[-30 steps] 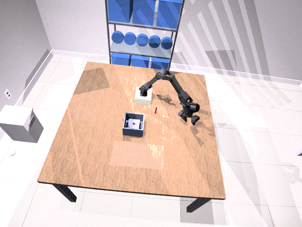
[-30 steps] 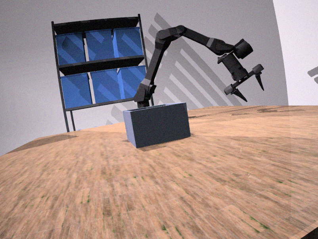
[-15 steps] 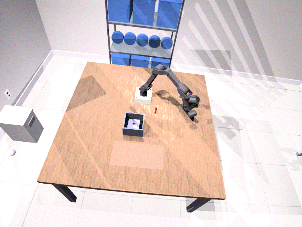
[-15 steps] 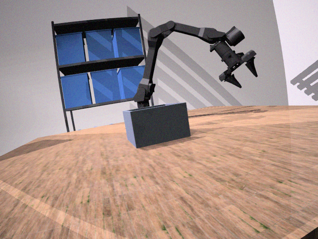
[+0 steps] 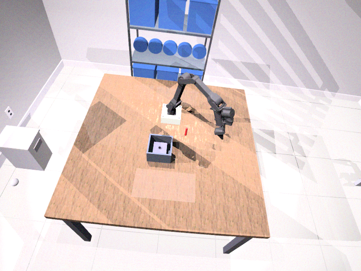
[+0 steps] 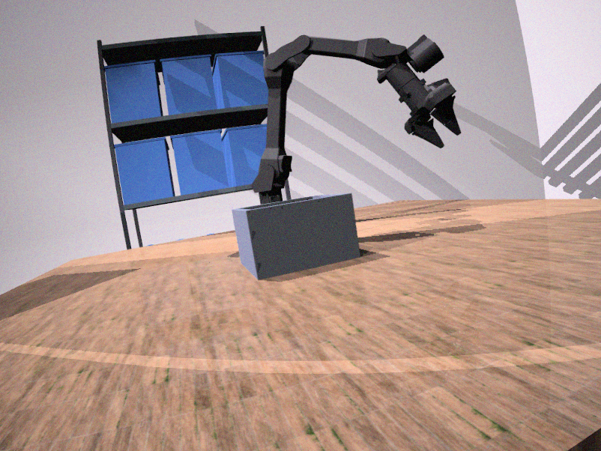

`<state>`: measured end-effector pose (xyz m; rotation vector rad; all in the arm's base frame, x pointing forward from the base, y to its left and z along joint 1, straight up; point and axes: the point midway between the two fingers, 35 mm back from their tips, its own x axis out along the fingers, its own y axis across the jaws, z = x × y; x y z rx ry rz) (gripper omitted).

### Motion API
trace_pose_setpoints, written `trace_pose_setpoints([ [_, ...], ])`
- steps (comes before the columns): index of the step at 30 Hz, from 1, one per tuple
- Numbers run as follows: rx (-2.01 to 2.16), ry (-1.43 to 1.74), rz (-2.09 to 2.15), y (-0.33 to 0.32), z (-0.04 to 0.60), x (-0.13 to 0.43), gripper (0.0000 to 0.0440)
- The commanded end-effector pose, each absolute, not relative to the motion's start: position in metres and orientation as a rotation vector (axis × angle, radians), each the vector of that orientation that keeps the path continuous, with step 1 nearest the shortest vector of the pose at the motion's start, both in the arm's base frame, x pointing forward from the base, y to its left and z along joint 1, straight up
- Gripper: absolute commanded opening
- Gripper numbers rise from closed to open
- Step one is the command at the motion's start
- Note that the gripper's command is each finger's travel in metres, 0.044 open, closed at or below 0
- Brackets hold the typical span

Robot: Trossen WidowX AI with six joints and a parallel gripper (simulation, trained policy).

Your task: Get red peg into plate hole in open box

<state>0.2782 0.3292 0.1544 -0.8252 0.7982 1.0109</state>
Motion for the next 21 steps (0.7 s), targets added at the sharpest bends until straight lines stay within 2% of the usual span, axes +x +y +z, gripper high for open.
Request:
trace_pose_setpoints([
  [1,-0.737,0.884,0.935,0.314,0.152,0.274,0.044],
  [21,-0.272,1.265,0.479,0.241,0.133,0.246,0.044],
])
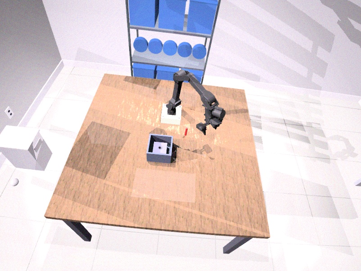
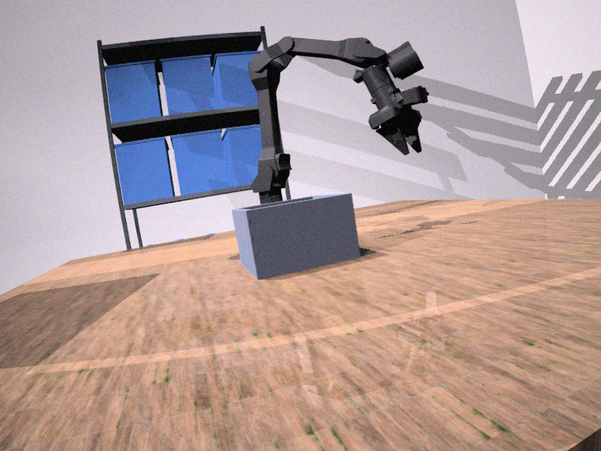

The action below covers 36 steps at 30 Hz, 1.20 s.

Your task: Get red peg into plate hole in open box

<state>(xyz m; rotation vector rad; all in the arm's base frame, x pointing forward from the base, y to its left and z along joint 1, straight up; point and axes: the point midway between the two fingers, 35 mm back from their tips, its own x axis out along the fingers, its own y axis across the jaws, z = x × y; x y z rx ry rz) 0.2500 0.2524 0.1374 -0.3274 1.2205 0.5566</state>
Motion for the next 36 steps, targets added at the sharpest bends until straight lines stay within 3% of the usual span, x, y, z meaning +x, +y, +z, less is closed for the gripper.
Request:
trace_pose_setpoints([
  [1,-0.25,1.28,0.453,0.237,0.132,0.244,0.044],
  [36,0.453,1.491,-0.572,0.121,0.068,0.184,0.044],
])
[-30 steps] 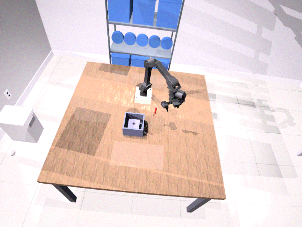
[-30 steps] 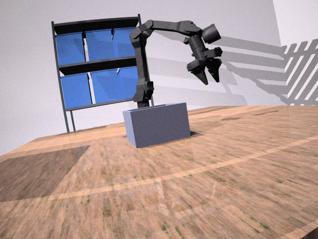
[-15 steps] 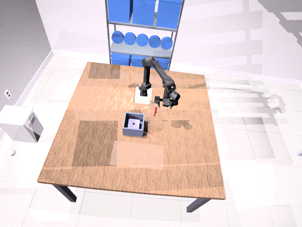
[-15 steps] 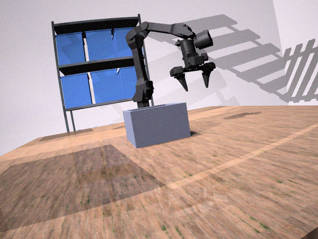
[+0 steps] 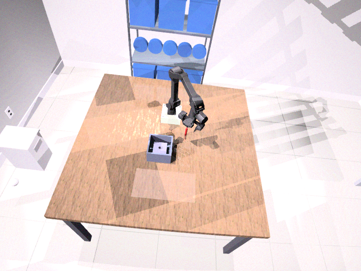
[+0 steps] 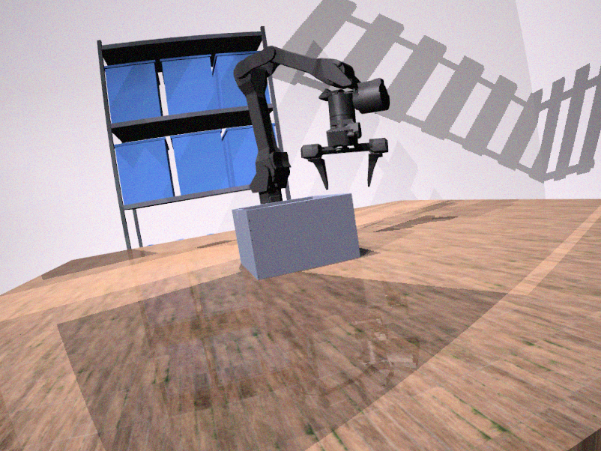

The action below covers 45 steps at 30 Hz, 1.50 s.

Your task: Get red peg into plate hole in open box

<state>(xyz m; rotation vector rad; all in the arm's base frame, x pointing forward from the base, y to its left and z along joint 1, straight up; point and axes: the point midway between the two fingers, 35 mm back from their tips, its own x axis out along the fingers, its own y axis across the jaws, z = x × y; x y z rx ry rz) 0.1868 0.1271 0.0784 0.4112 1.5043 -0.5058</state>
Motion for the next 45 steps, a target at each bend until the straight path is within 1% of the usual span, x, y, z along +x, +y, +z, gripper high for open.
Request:
trace_pose_setpoints([
  [1,0.467,1.487,-0.588,0.12,0.064,0.183,0.044],
  [12,0.616,1.416,-0.677,0.116,0.015,0.181,0.044],
  [15,0.651,1.4,-0.694,0.116,0.006,0.181,0.0429],
  [17,0.671,1.396,-0.711,0.115,0.001,0.179,0.0395],
  [19,0.687,1.399,-0.73,0.114,-0.003,0.177,0.0352],
  [32,0.759,1.47,-0.76,0.115,-0.005,0.174,0.0015],
  [33,0.764,1.475,-0.76,0.114,-0.004,0.174,0.0],
  [45,0.672,1.355,-0.673,0.1,0.031,0.196,0.0],
])
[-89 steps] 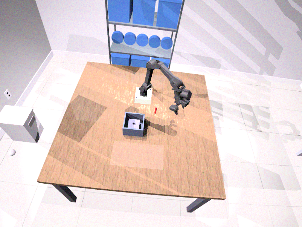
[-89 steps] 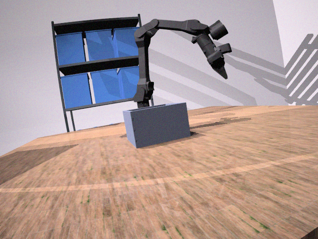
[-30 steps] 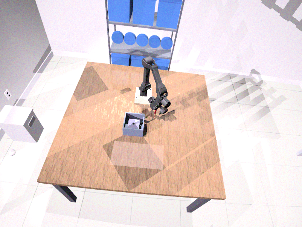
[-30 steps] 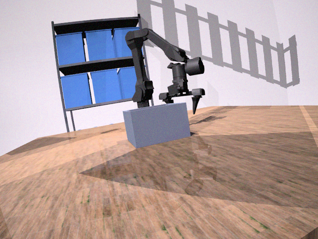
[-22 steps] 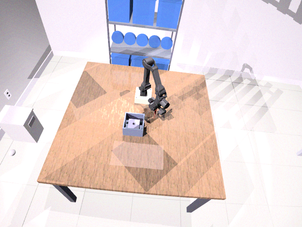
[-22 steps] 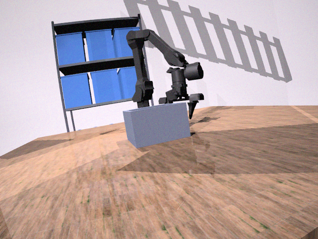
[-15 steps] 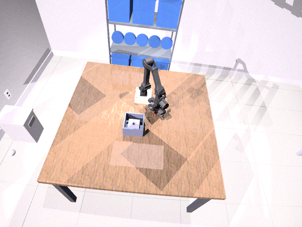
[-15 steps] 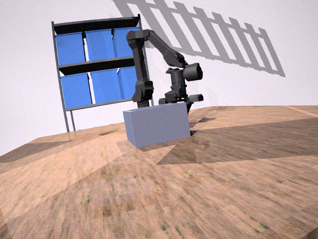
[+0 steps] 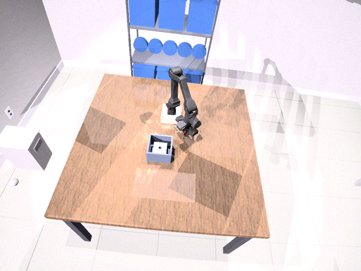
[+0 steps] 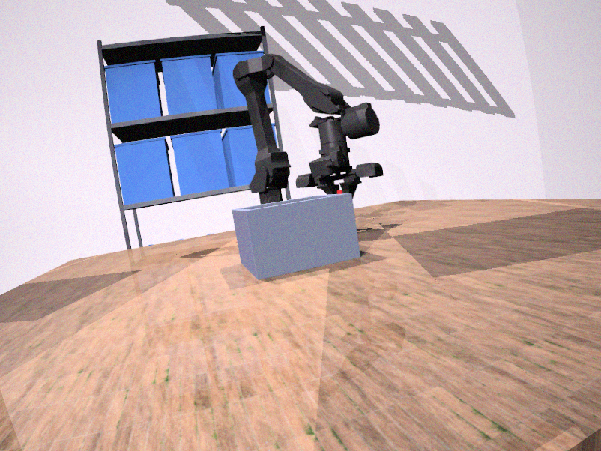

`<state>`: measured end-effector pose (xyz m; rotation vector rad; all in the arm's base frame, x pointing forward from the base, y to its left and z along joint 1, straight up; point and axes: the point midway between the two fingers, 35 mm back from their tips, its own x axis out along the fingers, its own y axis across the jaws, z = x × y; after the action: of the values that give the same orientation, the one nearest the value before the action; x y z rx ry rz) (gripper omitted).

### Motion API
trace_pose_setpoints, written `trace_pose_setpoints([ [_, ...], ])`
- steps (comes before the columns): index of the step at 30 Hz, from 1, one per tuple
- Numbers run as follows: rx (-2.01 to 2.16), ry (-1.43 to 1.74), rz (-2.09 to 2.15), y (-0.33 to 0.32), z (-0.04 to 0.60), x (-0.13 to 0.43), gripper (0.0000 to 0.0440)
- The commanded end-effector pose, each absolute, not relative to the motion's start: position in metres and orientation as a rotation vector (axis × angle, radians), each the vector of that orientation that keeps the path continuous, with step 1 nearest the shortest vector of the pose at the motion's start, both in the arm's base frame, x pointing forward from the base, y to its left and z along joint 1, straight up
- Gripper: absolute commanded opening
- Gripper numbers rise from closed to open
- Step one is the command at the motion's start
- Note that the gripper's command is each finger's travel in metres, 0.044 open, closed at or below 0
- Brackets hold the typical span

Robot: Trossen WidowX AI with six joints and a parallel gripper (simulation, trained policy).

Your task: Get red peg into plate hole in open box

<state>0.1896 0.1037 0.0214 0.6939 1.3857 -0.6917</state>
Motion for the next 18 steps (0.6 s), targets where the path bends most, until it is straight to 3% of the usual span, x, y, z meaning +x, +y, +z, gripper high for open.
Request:
trace_pose_setpoints([
  [1,0.664,1.346,-0.666,0.099,0.035,0.198,0.0],
  [18,0.591,1.197,-0.618,0.07,0.102,0.244,0.0],
])
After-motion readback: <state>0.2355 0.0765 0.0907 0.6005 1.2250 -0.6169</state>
